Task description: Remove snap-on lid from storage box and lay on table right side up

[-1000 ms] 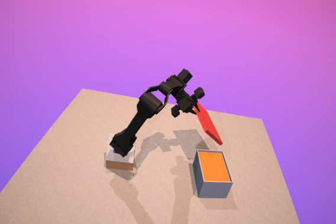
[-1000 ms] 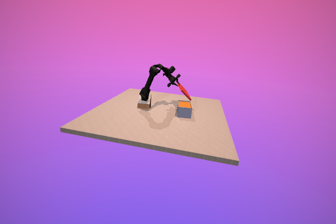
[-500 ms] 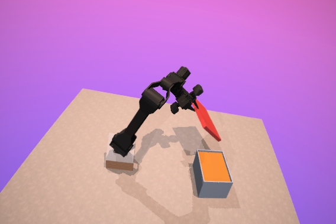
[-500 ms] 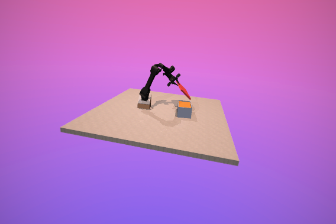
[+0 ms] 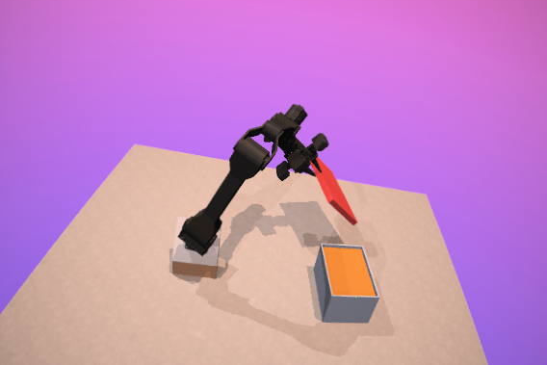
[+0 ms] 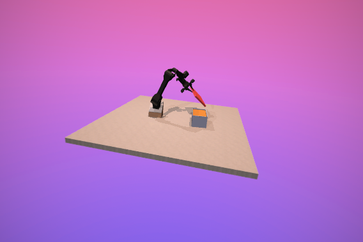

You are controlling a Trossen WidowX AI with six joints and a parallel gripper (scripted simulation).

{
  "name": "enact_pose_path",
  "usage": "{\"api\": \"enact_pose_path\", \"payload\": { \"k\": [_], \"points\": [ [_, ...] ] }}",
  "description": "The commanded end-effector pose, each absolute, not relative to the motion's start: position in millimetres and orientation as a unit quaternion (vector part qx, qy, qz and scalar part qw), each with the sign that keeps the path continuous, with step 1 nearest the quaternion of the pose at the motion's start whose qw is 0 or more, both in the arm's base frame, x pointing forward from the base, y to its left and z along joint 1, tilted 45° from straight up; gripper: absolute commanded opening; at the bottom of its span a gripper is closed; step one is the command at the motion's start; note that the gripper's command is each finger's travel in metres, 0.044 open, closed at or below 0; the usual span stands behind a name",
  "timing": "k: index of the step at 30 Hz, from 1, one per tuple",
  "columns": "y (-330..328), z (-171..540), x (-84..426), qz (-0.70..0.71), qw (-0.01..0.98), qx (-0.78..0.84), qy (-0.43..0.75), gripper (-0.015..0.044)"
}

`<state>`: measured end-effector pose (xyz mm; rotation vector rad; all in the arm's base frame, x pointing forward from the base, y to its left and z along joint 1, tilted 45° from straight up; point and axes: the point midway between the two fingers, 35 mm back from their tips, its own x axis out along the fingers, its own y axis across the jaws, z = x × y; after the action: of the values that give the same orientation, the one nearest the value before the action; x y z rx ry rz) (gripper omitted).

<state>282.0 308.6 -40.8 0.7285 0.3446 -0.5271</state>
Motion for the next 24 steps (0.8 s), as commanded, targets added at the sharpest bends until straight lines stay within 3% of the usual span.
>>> {"api": "enact_pose_path", "payload": {
  "k": [1, 24],
  "points": [
    [319, -45, 280, -0.249, 0.886, 0.357, 0.161, 0.0],
    [320, -63, 278, -0.249, 0.886, 0.357, 0.161, 0.0]
  ]
}}
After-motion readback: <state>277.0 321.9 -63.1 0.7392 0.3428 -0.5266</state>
